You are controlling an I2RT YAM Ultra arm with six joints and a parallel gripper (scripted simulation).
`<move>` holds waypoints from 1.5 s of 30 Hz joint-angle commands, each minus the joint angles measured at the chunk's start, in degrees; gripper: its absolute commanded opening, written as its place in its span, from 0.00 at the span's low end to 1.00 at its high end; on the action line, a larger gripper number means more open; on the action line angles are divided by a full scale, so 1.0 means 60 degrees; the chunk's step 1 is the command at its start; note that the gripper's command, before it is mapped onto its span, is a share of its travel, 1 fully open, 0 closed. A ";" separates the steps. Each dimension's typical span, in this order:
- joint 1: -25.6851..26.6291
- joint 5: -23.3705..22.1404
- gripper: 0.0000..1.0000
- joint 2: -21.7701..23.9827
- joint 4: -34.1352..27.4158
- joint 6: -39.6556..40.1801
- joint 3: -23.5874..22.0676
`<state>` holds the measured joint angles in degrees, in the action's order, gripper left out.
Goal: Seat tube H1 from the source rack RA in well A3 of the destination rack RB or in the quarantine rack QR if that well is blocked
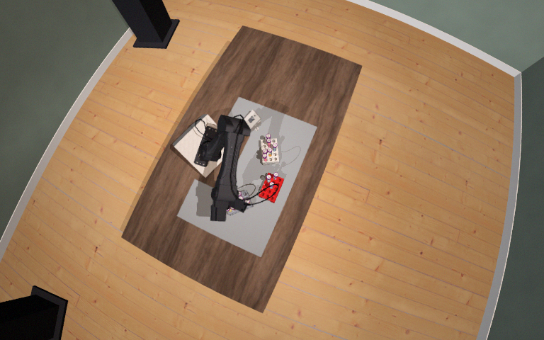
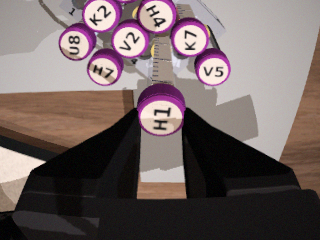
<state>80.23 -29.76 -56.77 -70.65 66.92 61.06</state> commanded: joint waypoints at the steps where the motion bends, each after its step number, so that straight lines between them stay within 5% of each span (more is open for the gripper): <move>1: 0.0240 -0.0220 0.00 0.0426 -0.0337 0.0268 0.0428; 11: 0.0565 -0.0350 0.00 0.0466 -0.0721 0.0612 0.0591; 19: 0.1078 -0.0550 0.00 0.0799 -0.0913 0.1159 -0.0259; 45: 0.2636 -0.1043 0.00 0.1678 -0.1737 0.2935 -0.1259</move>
<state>95.04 -34.65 -48.60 -79.77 82.43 53.91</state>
